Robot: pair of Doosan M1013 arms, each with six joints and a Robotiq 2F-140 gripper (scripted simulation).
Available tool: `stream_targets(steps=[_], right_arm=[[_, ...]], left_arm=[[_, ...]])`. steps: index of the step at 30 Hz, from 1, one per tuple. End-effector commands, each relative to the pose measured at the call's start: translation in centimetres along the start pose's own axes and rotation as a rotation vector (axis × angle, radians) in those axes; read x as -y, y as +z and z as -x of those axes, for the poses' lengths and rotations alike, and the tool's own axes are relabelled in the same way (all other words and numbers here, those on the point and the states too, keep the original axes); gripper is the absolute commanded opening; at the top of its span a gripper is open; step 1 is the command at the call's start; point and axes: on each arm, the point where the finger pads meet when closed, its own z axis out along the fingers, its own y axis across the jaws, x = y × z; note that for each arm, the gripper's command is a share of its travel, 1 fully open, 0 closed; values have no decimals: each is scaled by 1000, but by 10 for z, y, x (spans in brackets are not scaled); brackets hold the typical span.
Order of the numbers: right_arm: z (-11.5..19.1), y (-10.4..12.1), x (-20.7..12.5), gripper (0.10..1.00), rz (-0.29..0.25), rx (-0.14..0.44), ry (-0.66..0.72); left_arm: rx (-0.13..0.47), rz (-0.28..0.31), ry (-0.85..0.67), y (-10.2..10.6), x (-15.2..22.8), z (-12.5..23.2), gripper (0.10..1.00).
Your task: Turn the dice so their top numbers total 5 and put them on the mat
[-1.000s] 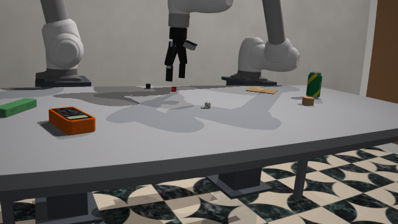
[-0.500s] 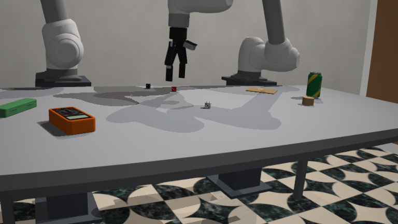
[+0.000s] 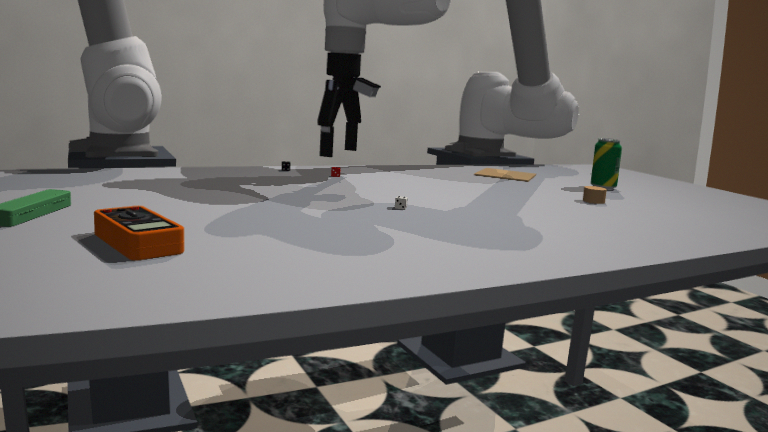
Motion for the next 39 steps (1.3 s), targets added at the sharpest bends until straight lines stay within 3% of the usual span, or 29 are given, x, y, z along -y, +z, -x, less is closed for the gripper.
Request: stream_targets(steps=[1,13,30,39], right_arm=[[0,0,0,1000,0,-1,0],[0,0,0,1000,0,-1,0],[0,0,0,1000,0,-1,0],[0,0,0,1000,0,-1,0]], left_arm=[[0,2,0,-1,0,0,1000],[0,2,0,-5,0,0,1000],[0,2,0,-90,0,0,1000],[0,2,0,-96,0,0,1000]])
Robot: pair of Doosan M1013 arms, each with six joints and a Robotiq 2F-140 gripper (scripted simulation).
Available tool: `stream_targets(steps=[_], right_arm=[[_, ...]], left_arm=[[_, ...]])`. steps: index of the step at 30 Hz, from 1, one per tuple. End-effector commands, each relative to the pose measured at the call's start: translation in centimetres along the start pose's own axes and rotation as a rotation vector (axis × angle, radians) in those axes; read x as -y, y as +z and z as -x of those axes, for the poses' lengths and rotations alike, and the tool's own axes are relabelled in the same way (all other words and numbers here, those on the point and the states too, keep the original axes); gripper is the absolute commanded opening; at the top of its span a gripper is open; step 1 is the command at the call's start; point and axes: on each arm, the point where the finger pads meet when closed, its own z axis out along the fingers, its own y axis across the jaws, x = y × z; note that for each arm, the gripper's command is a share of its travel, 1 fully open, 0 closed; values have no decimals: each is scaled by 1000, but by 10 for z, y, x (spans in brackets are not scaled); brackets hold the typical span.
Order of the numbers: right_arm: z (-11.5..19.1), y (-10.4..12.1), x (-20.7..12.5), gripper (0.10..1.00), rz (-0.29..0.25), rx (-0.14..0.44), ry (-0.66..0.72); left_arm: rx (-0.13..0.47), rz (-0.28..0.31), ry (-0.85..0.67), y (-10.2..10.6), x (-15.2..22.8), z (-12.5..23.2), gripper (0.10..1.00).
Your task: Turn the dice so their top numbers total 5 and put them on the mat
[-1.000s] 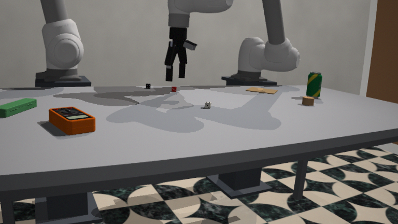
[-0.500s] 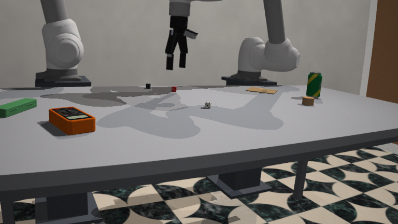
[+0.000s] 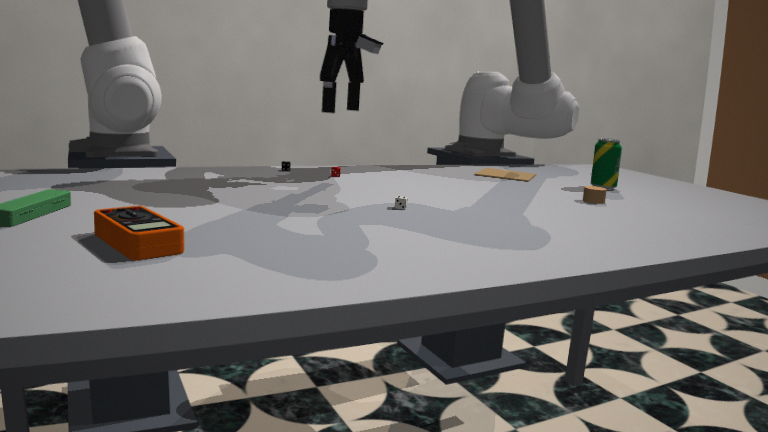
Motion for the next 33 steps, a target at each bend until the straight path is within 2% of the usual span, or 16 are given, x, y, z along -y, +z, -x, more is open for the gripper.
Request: stream_targets(steps=[1,8,16,23,33], right_arm=[[0,0,0,1000,0,-1,0],[0,0,0,1000,0,-1,0],[0,0,0,1000,0,-1,0],[0,0,0,1000,0,-1,0],[0,0,0,1000,0,-1,0]], left_arm=[[0,2,0,-1,0,0,1000],[0,2,-20,-1,0,0,1000],[0,2,-235,5,5,5,1000],[0,2,-334,8,7,7,1000],[0,1,-344,8,7,7,1000]])
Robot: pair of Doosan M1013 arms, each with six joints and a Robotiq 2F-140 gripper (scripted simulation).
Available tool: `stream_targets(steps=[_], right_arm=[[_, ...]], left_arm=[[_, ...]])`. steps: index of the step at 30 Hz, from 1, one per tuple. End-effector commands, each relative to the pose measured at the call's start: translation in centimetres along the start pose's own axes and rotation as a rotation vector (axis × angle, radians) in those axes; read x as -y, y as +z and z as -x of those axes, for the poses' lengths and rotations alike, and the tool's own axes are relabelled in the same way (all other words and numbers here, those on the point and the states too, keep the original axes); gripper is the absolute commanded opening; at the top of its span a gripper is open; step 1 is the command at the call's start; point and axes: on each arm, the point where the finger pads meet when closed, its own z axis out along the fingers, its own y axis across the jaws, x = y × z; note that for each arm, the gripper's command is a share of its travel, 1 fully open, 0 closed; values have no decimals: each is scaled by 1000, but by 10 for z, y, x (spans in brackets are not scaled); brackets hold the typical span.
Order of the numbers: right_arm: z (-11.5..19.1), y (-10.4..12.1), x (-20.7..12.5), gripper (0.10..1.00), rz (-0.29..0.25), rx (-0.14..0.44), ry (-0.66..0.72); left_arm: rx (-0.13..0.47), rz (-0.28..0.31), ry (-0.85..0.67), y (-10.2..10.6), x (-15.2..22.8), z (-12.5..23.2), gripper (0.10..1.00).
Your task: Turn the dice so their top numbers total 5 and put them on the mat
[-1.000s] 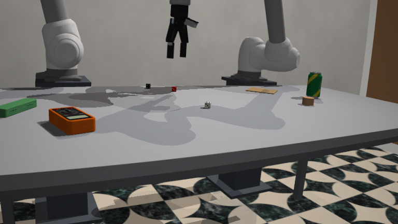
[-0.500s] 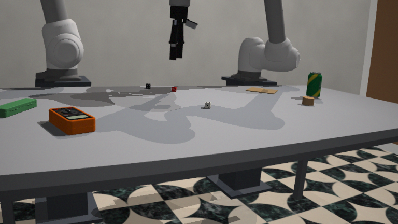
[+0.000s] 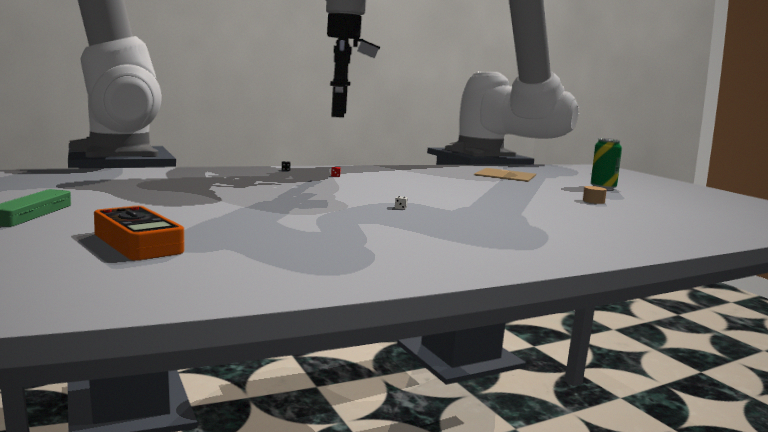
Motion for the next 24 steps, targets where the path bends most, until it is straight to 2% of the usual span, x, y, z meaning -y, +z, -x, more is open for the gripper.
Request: stream_targets(steps=[1,12,17,19,24], right_arm=[[0,0,0,1000,0,-1,0],[0,0,0,1000,0,-1,0],[0,0,0,1000,0,-1,0],[0,0,0,1000,0,-1,0],[0,0,0,1000,0,-1,0]], left_arm=[[1,1,0,-1,0,0,1000],[0,1,50,0,0,0,1000],[0,2,218,2,0,0,1000],[0,2,218,2,0,0,1000],[0,2,451,4,0,0,1000]])
